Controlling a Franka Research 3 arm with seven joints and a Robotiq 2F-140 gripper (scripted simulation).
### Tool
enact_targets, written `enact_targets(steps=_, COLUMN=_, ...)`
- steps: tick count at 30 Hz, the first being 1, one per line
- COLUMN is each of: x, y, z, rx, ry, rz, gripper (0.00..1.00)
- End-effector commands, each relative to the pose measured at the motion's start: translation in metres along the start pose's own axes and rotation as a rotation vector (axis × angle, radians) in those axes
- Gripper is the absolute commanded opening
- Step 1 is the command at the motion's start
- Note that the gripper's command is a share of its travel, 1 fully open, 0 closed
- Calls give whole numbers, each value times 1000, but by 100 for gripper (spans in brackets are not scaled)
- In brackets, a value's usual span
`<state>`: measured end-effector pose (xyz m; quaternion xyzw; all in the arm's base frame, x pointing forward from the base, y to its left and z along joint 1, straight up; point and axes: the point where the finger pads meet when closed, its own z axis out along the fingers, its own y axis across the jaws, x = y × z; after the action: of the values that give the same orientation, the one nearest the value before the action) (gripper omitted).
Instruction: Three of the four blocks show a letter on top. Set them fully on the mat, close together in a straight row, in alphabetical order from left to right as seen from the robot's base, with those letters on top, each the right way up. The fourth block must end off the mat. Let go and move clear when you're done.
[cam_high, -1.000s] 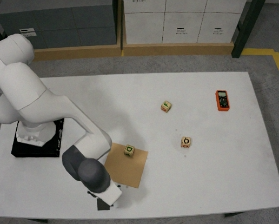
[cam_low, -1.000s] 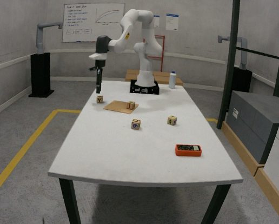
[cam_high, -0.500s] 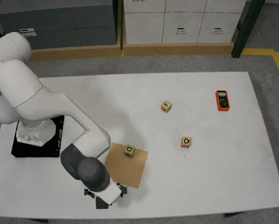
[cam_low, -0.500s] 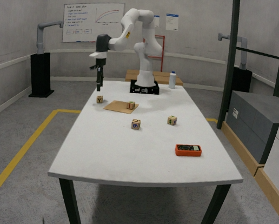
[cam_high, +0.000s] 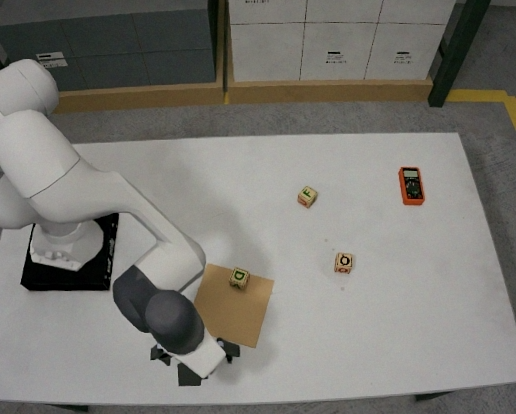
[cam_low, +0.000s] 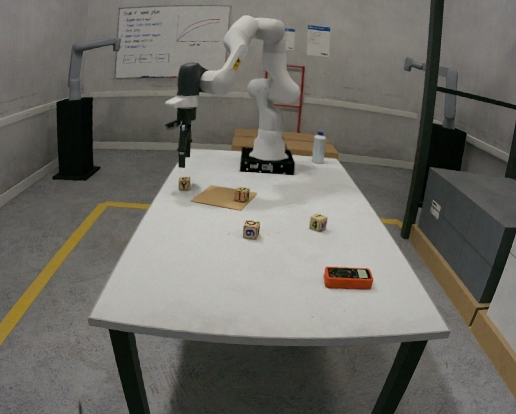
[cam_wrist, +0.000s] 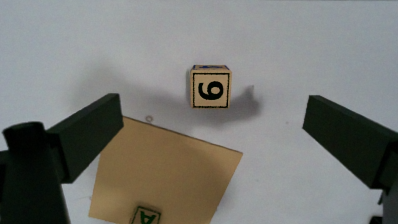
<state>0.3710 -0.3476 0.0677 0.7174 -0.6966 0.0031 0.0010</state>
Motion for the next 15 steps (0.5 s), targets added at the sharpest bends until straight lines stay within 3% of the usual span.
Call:
enact_targets(steps=1, x=-12, y=-24, z=-1, rx=-8, ry=3, rz=-121, gripper=100)
enact_targets(steps=3, x=-12, y=-24, z=-1, rx=-8, ry=3, rz=-121, gripper=100)
enact_targets(steps=4, x=-19, y=-36, z=-1, rx=-12, ry=4, rz=-186, gripper=100)
enact_targets(steps=15, x=-48, y=-81, z=-1, rx=-26, ry=5, rz=-422, gripper=100)
